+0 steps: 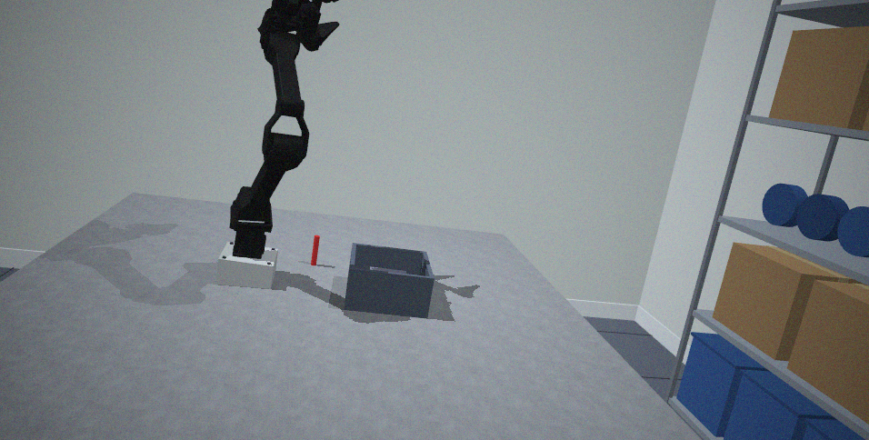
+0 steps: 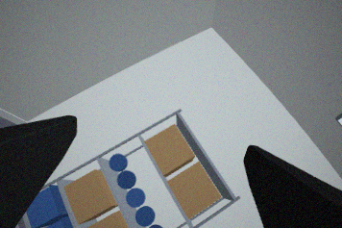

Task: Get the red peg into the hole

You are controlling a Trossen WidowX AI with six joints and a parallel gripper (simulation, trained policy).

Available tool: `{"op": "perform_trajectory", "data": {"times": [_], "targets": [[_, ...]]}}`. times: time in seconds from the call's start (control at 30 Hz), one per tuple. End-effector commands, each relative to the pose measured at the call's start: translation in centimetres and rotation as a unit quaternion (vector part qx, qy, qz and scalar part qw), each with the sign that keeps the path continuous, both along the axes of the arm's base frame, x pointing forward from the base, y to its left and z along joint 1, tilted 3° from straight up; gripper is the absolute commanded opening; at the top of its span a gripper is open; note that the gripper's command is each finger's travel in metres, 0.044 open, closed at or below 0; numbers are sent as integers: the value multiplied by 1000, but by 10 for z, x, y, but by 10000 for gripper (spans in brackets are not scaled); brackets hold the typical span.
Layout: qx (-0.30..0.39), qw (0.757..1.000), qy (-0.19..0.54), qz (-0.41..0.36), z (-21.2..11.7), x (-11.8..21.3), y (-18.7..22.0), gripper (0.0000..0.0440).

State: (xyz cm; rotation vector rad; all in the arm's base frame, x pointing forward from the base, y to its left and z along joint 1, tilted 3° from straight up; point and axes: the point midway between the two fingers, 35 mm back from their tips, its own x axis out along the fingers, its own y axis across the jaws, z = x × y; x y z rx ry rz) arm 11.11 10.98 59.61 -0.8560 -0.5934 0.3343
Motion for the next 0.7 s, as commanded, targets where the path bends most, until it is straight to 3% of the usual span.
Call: {"op": "perform_trajectory", "data": {"times": [0.0, 0.37, 0.67], "targets": [[-13, 999, 25, 18, -38, 5, 42, 440], [-20, 985, 169, 30, -129, 43, 83, 440], [17, 938, 345, -4, -213, 76, 82, 440]]}}
